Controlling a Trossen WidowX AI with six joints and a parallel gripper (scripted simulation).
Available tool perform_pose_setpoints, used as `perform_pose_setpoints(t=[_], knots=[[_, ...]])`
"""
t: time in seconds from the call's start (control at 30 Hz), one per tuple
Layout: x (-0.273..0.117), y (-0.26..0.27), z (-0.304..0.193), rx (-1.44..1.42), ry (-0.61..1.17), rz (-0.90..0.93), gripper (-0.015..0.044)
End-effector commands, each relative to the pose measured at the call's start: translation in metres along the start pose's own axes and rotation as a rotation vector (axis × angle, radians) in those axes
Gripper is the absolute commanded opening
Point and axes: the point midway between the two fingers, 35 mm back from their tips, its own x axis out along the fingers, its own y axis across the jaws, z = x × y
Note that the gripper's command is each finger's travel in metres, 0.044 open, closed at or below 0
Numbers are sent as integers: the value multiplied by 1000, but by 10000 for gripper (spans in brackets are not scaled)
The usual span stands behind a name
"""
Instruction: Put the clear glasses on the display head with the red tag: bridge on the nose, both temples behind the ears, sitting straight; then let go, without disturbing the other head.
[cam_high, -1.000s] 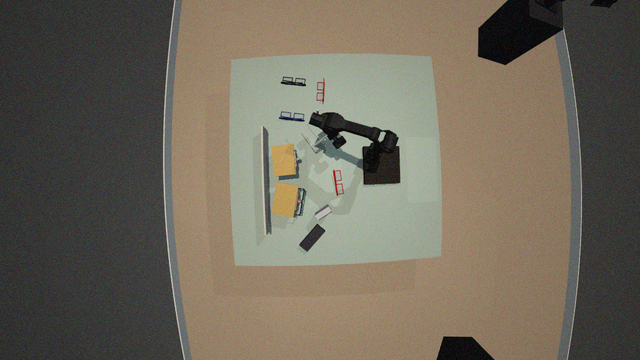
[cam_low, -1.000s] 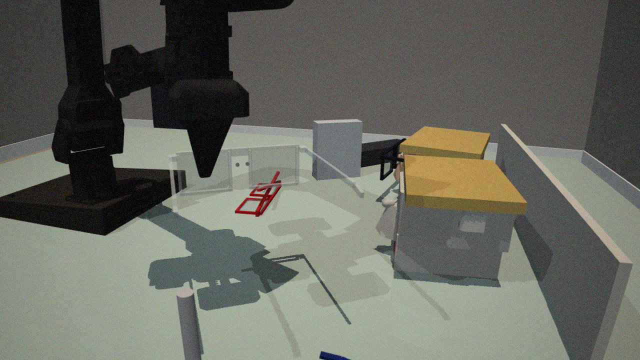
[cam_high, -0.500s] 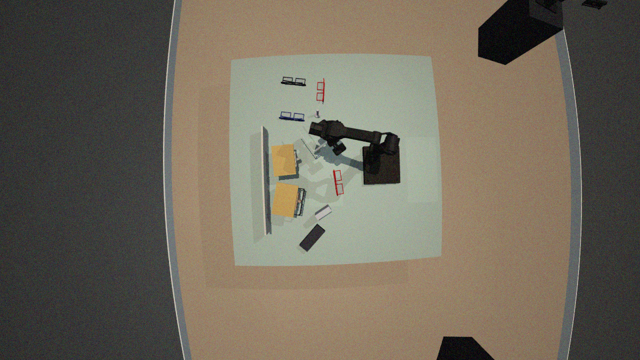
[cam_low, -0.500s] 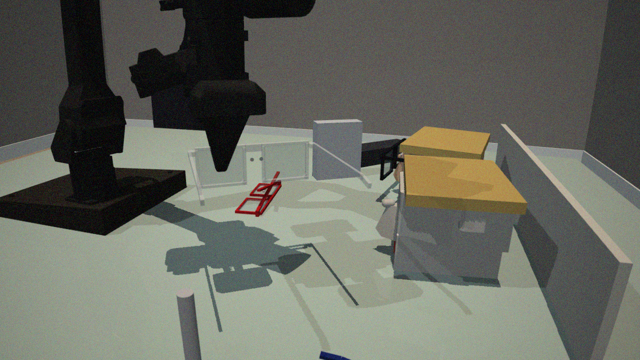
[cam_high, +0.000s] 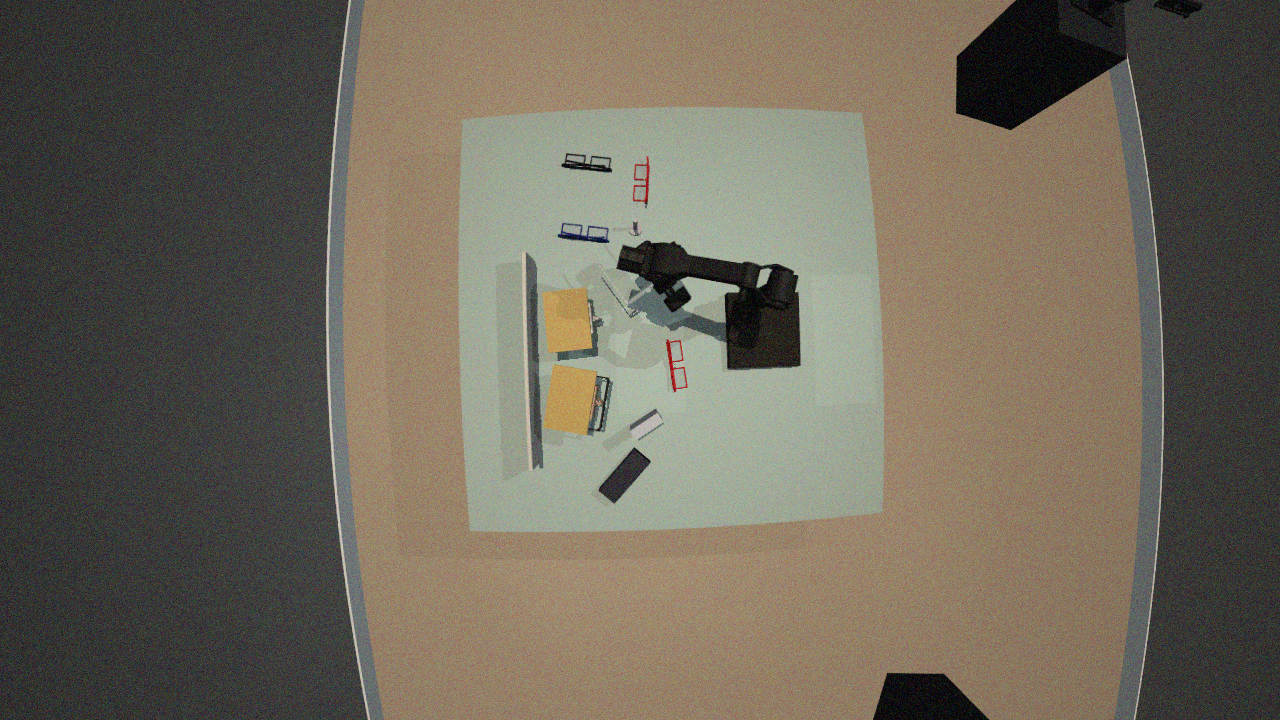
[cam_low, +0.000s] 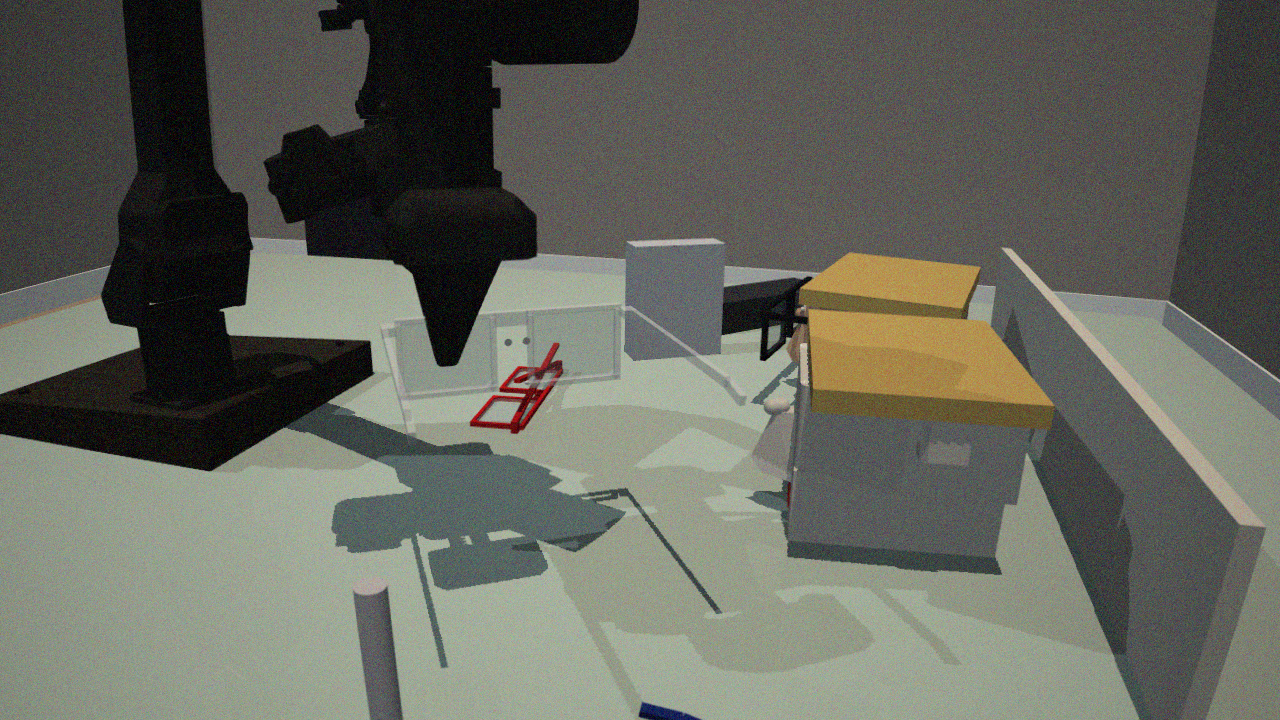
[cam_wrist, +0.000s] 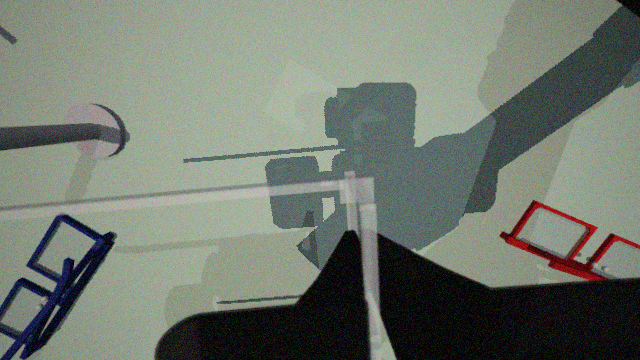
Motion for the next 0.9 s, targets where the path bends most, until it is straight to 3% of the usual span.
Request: perform_pose_setpoints(t=[0.0,0.87], knots=[[5,-1,-1,3,3,-5,0],[28,1,-2,3,3,-5,0]])
